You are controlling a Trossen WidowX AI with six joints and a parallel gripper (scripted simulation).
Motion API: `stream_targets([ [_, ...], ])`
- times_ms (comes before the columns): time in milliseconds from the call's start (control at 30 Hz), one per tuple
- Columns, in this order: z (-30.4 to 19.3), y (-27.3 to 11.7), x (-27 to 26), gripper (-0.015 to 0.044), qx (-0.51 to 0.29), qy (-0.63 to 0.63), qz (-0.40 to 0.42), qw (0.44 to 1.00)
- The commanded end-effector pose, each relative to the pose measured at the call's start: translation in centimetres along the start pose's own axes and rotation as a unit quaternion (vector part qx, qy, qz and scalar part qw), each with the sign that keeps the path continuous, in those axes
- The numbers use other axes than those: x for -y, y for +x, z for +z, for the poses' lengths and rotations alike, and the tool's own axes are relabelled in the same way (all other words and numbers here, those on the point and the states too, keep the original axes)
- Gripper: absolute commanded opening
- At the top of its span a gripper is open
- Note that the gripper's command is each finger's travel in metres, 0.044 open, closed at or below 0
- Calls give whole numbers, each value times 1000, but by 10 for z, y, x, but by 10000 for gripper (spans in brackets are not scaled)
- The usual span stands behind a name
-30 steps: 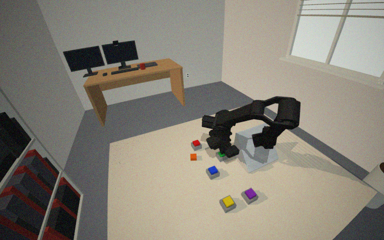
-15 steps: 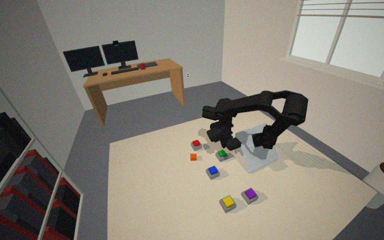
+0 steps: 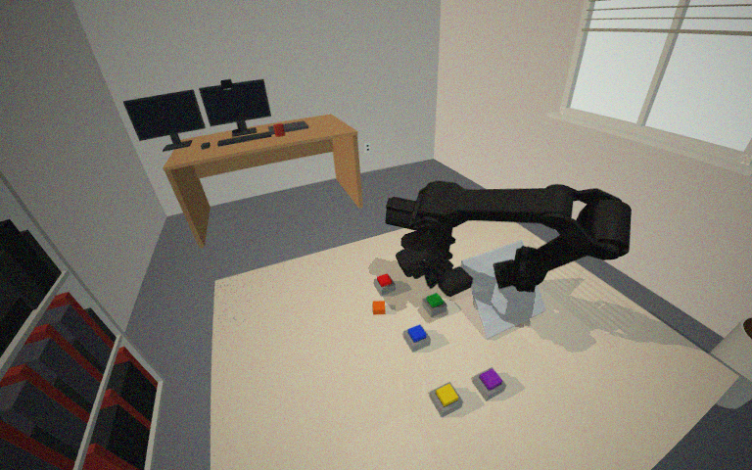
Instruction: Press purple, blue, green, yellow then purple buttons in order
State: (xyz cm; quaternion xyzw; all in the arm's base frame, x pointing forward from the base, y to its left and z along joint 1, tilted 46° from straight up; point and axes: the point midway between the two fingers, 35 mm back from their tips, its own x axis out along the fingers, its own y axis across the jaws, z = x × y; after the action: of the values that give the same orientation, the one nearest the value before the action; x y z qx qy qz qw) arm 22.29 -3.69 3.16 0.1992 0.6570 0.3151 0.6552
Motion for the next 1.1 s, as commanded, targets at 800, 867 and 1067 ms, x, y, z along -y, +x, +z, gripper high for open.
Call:
stream_targets([
  [800, 81, 57, -195, 20, 2, 26, 31, 999],
  [867, 81, 57, -195, 20, 2, 26, 31, 999],
  [1067, 81, 66, -195, 20, 2, 26, 31, 999],
])
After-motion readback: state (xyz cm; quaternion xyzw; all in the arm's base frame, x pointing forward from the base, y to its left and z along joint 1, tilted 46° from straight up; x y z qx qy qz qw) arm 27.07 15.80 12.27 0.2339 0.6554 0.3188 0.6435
